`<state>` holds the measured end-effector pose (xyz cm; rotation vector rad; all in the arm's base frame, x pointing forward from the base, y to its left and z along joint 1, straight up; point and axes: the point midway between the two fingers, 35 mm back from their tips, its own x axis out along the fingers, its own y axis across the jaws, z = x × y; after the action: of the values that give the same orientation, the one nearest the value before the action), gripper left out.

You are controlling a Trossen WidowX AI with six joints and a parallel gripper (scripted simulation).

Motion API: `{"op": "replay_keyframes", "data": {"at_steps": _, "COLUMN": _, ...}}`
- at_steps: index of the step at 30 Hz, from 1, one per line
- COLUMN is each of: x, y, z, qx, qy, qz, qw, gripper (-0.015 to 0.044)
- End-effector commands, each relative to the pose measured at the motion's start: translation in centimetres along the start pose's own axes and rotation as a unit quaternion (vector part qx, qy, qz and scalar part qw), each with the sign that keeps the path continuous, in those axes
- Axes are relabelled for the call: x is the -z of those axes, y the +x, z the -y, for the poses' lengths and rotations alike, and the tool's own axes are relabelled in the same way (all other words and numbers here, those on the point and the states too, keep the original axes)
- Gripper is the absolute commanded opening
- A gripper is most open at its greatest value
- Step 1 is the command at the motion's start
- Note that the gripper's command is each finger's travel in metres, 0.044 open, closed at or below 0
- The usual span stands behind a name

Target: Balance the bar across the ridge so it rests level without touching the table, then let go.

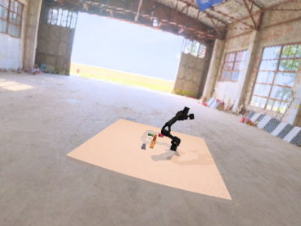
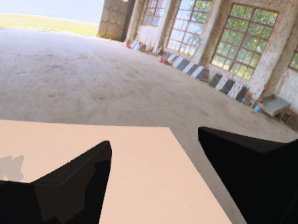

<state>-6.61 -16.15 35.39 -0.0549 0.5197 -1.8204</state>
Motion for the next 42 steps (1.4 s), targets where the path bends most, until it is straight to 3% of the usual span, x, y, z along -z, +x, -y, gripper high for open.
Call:
{"op": "replay_keyframes", "data": {"at_steps": 1, "x": -0.1, "y": 0.5, "z": -0.7, "qx": -0.028, "qy": -0.019, "qz": -0.005, "qw": 0.999, "gripper": 0.0315}}
{"op": "replay_keyframes", "data": {"at_steps": 22, "x": 0.0, "y": 2.7, "z": -6.1, "qx": -0.188, "qy": -0.130, "qz": -0.025, "qw": 0.973, "gripper": 0.0315}}
{"op": "replay_keyframes", "data": {"at_steps": 42, "x": 0.5, "y": 3.0, "z": -12.2, "qx": -0.332, "qy": -0.257, "qz": -0.023, "qw": 0.907, "gripper": 0.0315}}
